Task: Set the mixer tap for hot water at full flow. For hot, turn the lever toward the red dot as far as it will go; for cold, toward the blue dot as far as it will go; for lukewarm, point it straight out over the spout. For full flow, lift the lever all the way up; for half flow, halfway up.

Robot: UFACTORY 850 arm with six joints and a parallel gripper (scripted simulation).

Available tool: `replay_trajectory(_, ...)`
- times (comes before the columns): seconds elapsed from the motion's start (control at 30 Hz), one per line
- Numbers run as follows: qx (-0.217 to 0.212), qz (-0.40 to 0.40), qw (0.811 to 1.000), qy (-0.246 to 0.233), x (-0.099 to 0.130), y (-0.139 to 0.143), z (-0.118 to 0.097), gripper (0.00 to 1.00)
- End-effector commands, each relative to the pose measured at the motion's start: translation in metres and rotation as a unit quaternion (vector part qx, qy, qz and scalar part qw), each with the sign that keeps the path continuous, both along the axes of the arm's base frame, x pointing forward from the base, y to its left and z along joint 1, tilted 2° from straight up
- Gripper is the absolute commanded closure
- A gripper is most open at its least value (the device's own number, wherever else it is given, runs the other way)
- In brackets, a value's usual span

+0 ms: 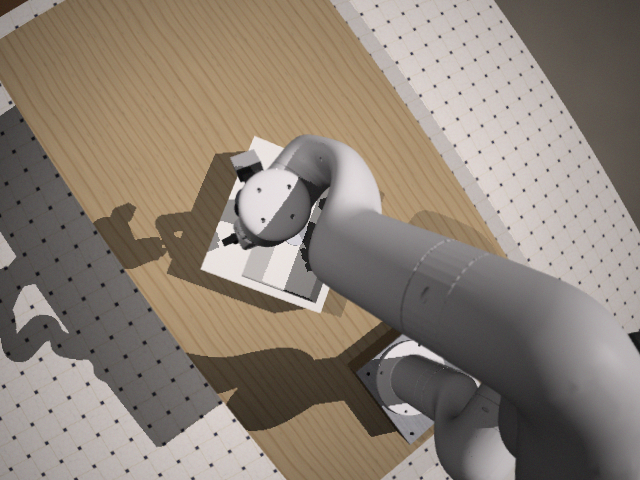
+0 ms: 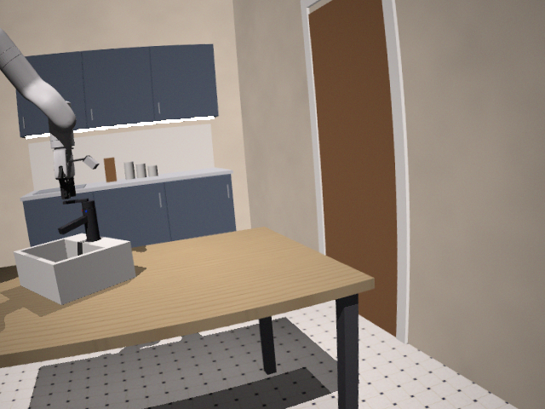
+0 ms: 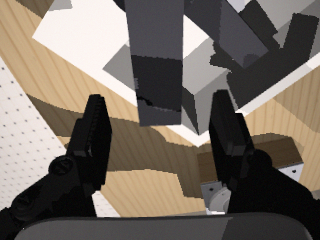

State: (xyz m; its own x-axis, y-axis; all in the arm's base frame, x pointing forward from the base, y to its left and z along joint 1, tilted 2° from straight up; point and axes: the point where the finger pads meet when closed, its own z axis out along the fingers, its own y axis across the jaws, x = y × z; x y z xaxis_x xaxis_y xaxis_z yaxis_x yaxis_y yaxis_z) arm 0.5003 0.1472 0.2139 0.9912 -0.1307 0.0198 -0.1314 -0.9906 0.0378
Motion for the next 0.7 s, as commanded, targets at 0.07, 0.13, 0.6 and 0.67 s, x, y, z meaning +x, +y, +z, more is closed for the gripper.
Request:
replay_trajectory(0.07, 0.0, 0.0, 1.0, -0.001, 0.0008, 0.0003, 0.0009, 0.35)
replay_trajectory(0.13, 0.0, 0.0, 1.0, -0.001, 0.0008, 0.0003, 0.0008, 0.35)
replay_trajectory(0.6, 0.0, 0.0, 1.0, -0.001, 0.0008, 0.0001, -0.0033, 0.35)
replay_trajectory(0.67, 0.0, 0.0, 1.0, -0.001, 0.0008, 0.0001, -0.004, 0.35)
